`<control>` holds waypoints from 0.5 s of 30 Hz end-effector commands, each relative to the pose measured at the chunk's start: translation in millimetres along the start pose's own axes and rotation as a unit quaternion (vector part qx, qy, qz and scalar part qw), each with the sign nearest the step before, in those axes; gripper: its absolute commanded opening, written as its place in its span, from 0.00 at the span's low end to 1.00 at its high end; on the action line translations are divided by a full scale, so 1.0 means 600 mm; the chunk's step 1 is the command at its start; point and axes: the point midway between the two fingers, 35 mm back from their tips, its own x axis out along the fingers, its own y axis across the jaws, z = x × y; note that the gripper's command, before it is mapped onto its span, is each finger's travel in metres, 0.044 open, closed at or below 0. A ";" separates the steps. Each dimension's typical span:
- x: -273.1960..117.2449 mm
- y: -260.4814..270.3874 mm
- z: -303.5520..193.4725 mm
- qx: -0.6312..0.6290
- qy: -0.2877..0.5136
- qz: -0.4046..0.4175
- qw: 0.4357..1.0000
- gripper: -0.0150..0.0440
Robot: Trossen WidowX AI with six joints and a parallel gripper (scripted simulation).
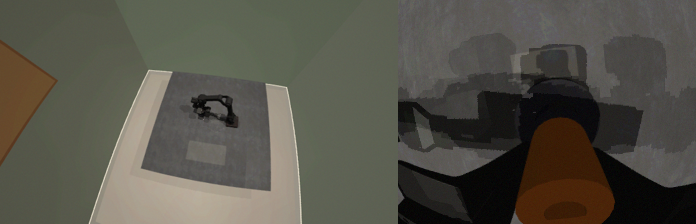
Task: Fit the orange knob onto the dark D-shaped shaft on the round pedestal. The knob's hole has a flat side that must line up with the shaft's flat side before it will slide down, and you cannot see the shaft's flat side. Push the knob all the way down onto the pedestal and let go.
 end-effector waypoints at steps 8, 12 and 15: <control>0.001 0.000 0.000 -0.003 0.000 0.000 1.000 0.25; 0.002 0.000 0.000 -0.003 0.000 0.000 1.000 0.25; 0.000 0.000 0.000 -0.003 0.000 0.000 1.000 0.25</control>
